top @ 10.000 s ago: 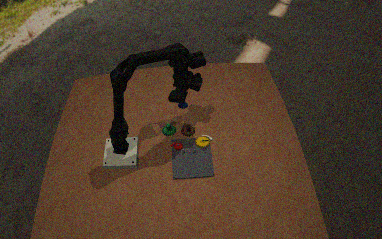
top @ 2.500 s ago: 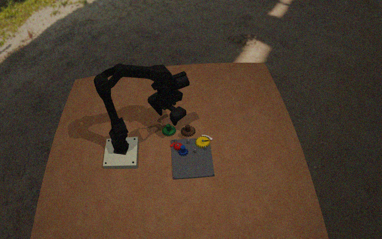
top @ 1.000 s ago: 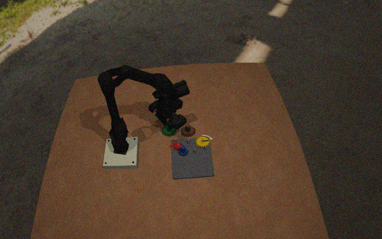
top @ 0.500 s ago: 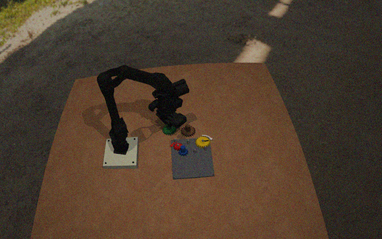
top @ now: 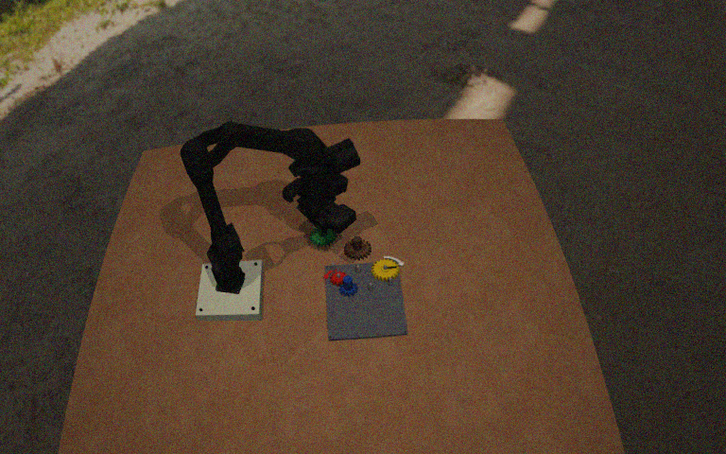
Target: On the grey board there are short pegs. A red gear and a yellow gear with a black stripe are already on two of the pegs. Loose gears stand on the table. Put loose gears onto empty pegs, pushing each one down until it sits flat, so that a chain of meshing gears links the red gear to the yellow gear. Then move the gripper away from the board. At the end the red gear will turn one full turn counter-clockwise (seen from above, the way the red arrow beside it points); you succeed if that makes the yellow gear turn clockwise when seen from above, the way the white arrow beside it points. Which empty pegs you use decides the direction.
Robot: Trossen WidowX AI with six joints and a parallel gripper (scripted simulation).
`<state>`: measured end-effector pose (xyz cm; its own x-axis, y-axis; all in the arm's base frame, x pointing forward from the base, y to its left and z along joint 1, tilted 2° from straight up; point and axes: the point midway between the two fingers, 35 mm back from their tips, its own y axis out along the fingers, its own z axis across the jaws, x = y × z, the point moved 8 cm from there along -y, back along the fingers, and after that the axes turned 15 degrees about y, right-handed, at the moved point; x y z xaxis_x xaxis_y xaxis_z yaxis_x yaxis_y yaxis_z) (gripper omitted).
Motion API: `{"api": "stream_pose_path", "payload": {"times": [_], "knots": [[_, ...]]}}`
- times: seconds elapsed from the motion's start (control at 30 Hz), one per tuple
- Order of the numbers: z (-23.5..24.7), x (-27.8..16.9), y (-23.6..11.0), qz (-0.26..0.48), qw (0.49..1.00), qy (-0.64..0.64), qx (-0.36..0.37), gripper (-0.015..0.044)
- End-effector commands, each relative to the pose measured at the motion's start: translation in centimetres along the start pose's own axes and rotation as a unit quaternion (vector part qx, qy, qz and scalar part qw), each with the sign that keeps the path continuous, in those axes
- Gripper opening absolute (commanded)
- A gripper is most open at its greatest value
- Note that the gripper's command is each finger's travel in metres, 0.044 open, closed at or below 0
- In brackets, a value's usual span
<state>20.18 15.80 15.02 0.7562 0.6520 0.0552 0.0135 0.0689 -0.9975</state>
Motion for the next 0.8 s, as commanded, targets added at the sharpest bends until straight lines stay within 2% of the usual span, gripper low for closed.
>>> {"api": "stream_pose_path", "payload": {"times": [0.0, 0.77], "knots": [[0.0, 0.3, -1.0, -0.002, 1.000, -0.001, 0.001, 0.0000], [-0.4, 0.6, -5.6, 0.007, 1.000, 0.002, -0.006, 0.0000]]}}
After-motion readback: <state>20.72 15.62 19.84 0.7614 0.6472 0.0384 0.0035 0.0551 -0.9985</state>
